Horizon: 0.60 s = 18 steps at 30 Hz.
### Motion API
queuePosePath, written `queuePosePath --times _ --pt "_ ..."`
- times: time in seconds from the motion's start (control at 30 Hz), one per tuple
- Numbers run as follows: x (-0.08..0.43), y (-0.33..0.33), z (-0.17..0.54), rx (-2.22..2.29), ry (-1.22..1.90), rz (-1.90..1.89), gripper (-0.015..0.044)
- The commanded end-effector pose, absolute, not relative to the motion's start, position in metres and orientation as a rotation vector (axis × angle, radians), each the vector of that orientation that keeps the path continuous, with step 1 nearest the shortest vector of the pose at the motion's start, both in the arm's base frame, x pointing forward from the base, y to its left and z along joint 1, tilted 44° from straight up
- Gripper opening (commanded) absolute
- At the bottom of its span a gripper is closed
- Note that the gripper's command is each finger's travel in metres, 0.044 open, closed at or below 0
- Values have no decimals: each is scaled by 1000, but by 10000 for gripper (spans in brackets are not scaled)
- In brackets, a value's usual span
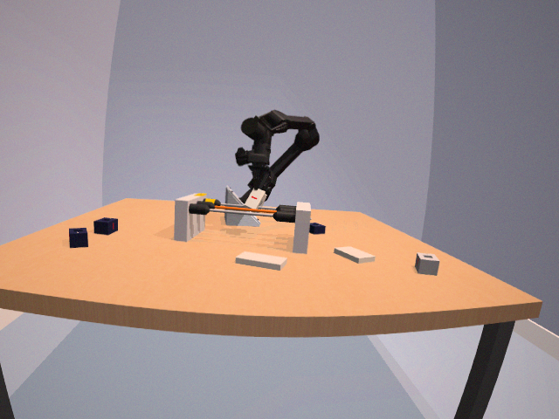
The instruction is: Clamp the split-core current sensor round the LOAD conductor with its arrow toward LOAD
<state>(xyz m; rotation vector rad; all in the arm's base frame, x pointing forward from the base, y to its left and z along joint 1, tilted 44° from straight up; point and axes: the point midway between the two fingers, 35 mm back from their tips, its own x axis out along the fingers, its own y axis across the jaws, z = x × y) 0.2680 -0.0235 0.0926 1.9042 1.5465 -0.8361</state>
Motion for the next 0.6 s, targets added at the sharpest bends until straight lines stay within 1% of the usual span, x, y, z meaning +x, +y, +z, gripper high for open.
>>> queuePosePath --times 0.0,0.57 --pt "269 -19 88 1912 1545 -836 0" --pt "270 -9 77 1906 1548 -835 0"
